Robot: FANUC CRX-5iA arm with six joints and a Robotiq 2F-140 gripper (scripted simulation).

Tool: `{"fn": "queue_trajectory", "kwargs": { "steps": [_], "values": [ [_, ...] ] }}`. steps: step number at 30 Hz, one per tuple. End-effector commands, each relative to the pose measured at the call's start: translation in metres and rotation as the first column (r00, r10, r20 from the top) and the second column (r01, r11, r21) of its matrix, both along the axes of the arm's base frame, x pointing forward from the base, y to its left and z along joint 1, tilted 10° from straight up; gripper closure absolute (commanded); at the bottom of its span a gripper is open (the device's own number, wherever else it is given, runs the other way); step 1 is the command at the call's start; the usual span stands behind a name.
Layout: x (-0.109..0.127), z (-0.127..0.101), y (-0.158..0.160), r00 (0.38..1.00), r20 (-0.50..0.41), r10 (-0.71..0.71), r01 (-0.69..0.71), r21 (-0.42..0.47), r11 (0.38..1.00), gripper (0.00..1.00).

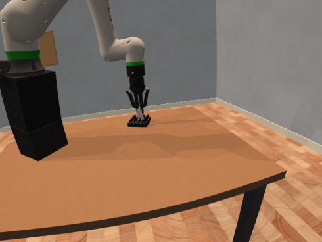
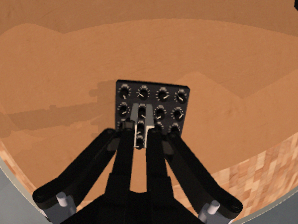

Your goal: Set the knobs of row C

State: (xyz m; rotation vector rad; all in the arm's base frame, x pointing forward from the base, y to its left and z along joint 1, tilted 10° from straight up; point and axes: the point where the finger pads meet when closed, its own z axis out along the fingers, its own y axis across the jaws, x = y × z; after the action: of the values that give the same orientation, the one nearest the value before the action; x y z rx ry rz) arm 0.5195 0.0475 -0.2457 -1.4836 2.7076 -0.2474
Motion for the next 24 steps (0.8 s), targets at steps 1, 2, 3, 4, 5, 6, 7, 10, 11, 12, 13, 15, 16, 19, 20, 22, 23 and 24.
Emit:
{"fn": "queue_trajectory", "kwargs": {
  "steps": [1, 2, 3, 4, 5, 6, 7, 10, 11, 12, 13, 15, 16, 19, 20, 22, 23, 24],
  "values": [
    [0.0001, 0.0001, 0.0000, 1.000, 0.002, -0.007, 0.007, 0.001, 1.000, 0.95],
    [0.0001, 0.0001, 0.0000, 1.000, 0.002, -0.014, 0.014, 0.001, 1.000, 0.95],
    [0.0001, 0.0001, 0.0000, 1.000, 0.003, -0.022, 0.022, 0.002, 1.000, 0.95],
    [0.0001, 0.0001, 0.0000, 1.000, 0.004, -0.031, 0.031, 0.003, 1.000, 0.95],
    [0.0001, 0.0001, 0.0000, 0.999, 0.005, -0.040, 0.040, 0.004, 0.999, 0.95],
    [0.0001, 0.0001, 0.0000, 0.999, 0.007, -0.050, 0.050, 0.006, 0.999, 0.95],
    [0.0001, 0.0001, 0.0000, 0.998, 0.008, -0.060, 0.060, 0.007, 0.998, 0.95],
    [0.0001, 0.0001, 0.0000, 0.995, 0.012, -0.096, 0.096, 0.012, 0.995, 0.95],
    [0.0001, 0.0001, 0.0000, 0.994, 0.013, -0.109, 0.109, 0.013, 0.994, 0.95],
    [0.0001, 0.0001, 0.0000, 0.992, 0.015, -0.124, 0.123, 0.015, 0.992, 0.95],
    [0.0001, 0.0001, 0.0000, 0.990, 0.016, -0.138, 0.138, 0.017, 0.990, 0.95],
    [0.0001, 0.0001, 0.0000, 0.985, 0.019, -0.170, 0.169, 0.021, 0.985, 0.95],
    [0.0001, 0.0001, 0.0000, 0.982, 0.021, -0.186, 0.186, 0.024, 0.982, 0.95],
    [0.0001, 0.0001, 0.0000, 0.979, 0.023, -0.203, 0.203, 0.026, 0.979, 0.95],
    [0.0001, 0.0001, 0.0000, 0.975, 0.024, -0.221, 0.221, 0.029, 0.975, 0.95],
    [0.0001, 0.0001, 0.0000, 0.966, 0.028, -0.259, 0.258, 0.034, 0.966, 0.95],
    [0.0001, 0.0001, 0.0000, 0.960, 0.030, -0.278, 0.277, 0.037, 0.960, 0.95],
    [0.0001, 0.0001, 0.0000, 0.954, 0.031, -0.298, 0.296, 0.040, 0.954, 0.95]
  ]
}}
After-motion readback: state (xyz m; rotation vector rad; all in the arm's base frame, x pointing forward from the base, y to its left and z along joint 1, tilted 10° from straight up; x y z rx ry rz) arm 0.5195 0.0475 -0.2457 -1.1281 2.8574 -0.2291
